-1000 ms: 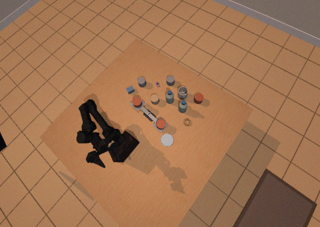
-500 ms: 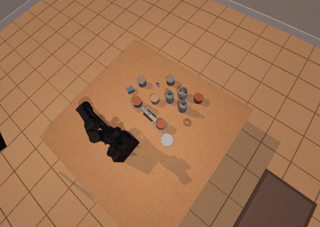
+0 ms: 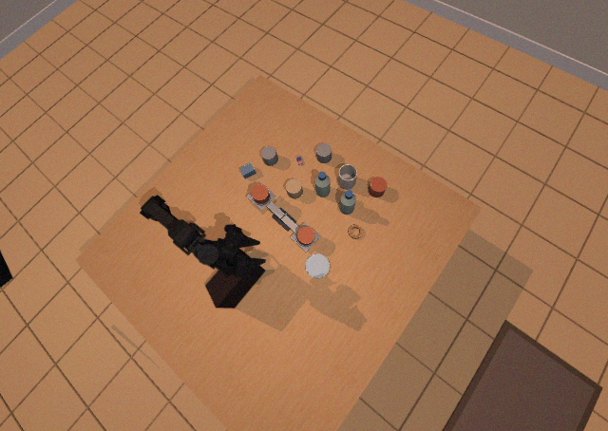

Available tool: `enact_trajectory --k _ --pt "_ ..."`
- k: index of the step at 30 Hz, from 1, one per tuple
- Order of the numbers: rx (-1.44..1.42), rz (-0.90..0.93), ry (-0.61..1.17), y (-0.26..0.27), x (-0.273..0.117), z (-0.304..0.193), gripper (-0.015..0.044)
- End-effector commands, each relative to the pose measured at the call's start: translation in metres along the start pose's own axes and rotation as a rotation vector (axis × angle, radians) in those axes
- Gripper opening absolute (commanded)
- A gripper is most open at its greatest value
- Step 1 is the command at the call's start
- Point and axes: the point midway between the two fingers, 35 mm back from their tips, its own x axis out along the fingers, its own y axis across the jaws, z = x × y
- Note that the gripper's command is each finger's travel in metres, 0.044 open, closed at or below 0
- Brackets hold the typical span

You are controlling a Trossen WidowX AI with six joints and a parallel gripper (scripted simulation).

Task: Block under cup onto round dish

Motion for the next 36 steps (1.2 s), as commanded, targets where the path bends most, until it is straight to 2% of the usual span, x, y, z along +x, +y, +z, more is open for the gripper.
enact_trajectory --k 1,17,25,36 --pt "0.023 0.133 -0.009 0.024 0.006 0.008 0.044" --pt "0.178 0.639 0.032 0.119 0.007 0.031 0.044" --pt "0.166 0.661 0.039 0.122 0.008 0.033 0.044" --pt "-0.186 0.718 0.078 0.11 0.036 0.046 0.044"
